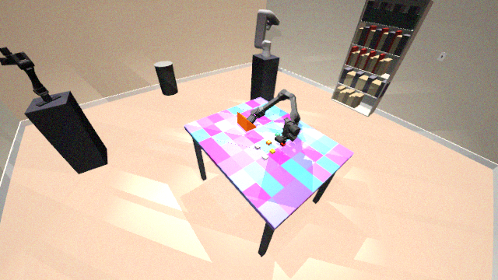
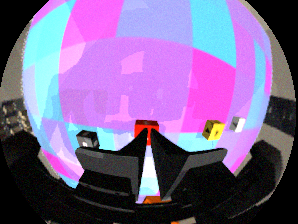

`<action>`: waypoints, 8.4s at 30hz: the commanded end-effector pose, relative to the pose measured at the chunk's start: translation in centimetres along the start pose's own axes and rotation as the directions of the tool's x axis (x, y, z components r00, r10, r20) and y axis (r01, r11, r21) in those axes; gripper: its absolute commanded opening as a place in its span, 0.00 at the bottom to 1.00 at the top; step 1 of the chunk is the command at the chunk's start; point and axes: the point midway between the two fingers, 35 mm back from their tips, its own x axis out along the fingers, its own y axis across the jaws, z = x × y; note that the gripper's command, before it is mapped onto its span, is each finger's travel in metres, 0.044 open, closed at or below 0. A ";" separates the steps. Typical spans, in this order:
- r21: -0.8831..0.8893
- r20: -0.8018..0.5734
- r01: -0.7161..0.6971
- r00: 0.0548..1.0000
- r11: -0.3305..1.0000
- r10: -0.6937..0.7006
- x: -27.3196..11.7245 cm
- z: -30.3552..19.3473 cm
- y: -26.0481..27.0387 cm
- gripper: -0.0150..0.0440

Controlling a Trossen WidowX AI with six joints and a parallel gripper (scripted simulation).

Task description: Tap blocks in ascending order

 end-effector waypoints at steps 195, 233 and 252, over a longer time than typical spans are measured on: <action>0.006 -0.006 0.012 1.000 1.000 -0.012 -11.0 0.0 -21.1 0.29; 0.004 -0.004 0.007 1.000 1.000 -0.007 0.2 0.0 -21.1 0.29; 0.006 -0.006 0.012 1.000 1.000 -0.012 -11.0 0.0 -21.1 0.29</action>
